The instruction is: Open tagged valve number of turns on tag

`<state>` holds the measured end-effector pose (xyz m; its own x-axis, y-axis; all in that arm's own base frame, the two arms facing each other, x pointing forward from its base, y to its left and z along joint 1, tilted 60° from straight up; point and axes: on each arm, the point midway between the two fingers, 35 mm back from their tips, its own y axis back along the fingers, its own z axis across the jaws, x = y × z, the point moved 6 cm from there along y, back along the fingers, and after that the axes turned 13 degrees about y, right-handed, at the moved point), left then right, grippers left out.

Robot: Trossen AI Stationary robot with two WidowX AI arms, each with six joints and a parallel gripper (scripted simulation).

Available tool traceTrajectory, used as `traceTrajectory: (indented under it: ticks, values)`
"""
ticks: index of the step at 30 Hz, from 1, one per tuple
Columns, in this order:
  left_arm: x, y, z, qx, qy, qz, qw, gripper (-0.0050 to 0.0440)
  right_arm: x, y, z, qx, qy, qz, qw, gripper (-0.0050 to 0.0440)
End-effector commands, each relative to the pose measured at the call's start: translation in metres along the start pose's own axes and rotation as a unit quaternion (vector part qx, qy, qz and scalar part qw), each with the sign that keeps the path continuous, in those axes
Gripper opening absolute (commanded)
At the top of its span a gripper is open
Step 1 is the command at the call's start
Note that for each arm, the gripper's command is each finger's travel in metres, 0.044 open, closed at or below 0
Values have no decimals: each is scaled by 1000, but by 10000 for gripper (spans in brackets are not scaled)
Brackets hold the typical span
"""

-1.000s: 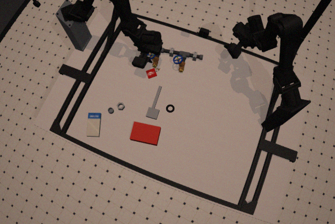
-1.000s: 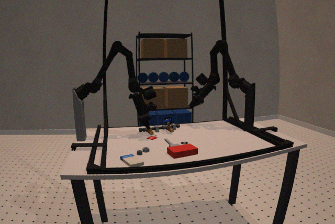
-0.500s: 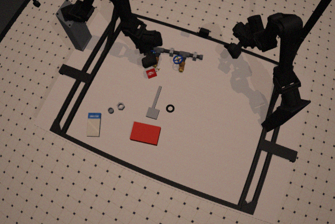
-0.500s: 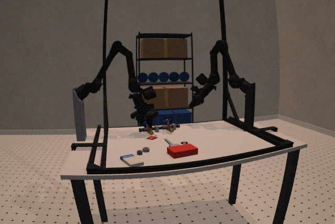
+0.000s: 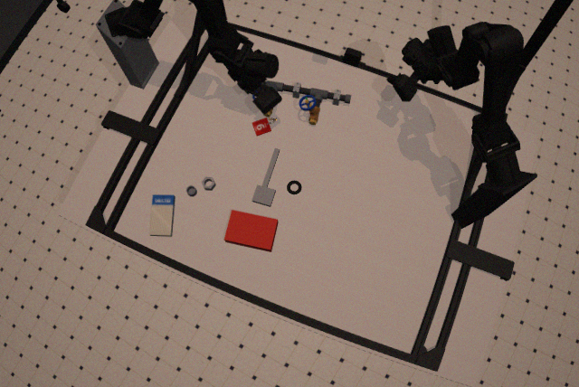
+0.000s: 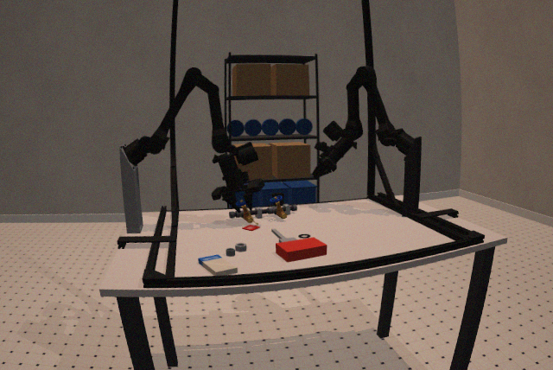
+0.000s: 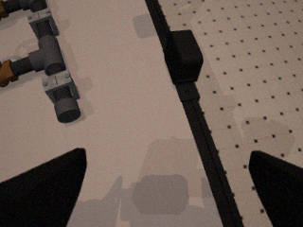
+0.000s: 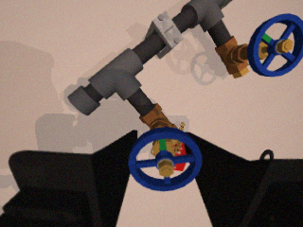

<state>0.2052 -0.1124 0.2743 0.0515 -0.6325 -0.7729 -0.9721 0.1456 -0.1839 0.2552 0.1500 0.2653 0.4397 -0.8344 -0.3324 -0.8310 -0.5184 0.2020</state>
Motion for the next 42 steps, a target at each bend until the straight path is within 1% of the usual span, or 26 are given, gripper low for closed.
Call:
traceTrajectory:
  ticks: [1, 3, 5, 15, 16, 18, 20, 22, 24, 28, 32, 37, 39, 40, 42]
  values:
    - [0, 0, 0, 0, 0, 0, 1000, 400, 0, 0, 0, 0, -3, 0, 1000, 96]
    - [0, 0, 0, 0, 0, 0, 1000, 400, 0, 0, 0, 0, -3, 0, 1000, 144]
    - [0, 0, 0, 0, 0, 0, 1000, 400, 0, 0, 0, 0, -3, 0, 1000, 144]
    - [0, 0, 0, 0, 0, 0, 1000, 400, 0, 0, 0, 0, -3, 0, 1000, 384]
    - [0, 0, 0, 0, 0, 0, 1000, 400, 0, 0, 0, 0, -3, 0, 1000, 400]
    - [0, 0, 0, 0, 0, 0, 1000, 400, 0, 0, 0, 0, -34, 0, 999, 400]
    - [0, 0, 0, 0, 0, 0, 1000, 400, 0, 0, 0, 0, -119, 0, 993, 400]
    - [0, 0, 0, 0, 0, 0, 1000, 400, 0, 0, 0, 0, -119, 0, 993, 400]
    - [0, 0, 0, 0, 0, 0, 1000, 400, 0, 0, 0, 0, -199, 0, 980, 400]
    - [0, 0, 0, 0, 0, 0, 1000, 400, 0, 0, 0, 0, -290, 0, 957, 400]
    - [0, 0, 0, 0, 0, 0, 1000, 400, 0, 0, 0, 0, -379, 0, 925, 400]
    - [0, 0, 0, 0, 0, 0, 1000, 400, 0, 0, 0, 0, -486, 0, 874, 400]
    - [0, 0, 0, 0, 0, 0, 1000, 400, 0, 0, 0, 0, -486, 0, 874, 400]
    - [0, 0, 0, 0, 0, 0, 1000, 400, 0, 0, 0, 0, -527, 0, 850, 400]
    - [0, 0, 0, 0, 0, 0, 1000, 400, 0, 0, 0, 0, -571, 1, 821, 400]
